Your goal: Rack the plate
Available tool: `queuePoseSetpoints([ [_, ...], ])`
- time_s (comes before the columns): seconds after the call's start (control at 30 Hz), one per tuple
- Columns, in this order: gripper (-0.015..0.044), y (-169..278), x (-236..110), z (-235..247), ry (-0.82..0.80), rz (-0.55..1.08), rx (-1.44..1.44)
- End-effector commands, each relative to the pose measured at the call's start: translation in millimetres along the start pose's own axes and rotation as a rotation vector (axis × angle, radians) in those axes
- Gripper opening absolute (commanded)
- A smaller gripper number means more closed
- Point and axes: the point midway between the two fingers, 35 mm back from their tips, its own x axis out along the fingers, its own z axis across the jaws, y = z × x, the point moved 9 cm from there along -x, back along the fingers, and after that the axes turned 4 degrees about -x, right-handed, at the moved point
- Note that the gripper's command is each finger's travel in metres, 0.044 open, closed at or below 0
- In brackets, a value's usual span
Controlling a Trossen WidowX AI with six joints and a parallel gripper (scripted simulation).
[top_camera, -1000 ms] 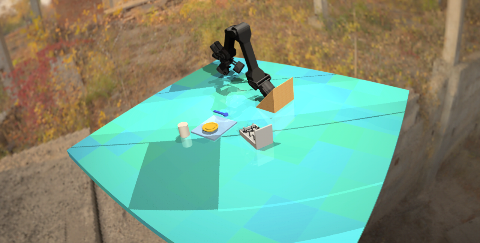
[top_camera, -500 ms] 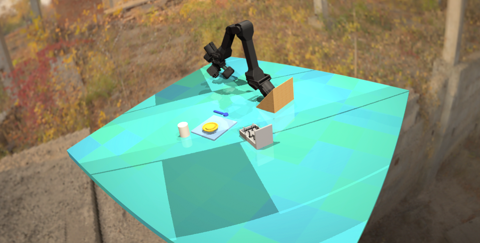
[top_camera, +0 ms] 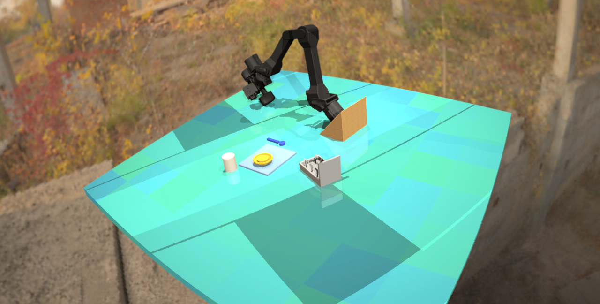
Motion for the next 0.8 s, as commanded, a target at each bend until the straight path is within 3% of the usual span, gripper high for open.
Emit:
queuePoseSetpoints([
  [0.0,0.04,-19,-1,-7,-0.001,-0.091,0.062],
  [0.4,0.04,-83,-17,-25,-0.052,-0.368,0.256],
  [0.77,0.04,-138,-46,-28,-0.213,-0.565,0.368],
])
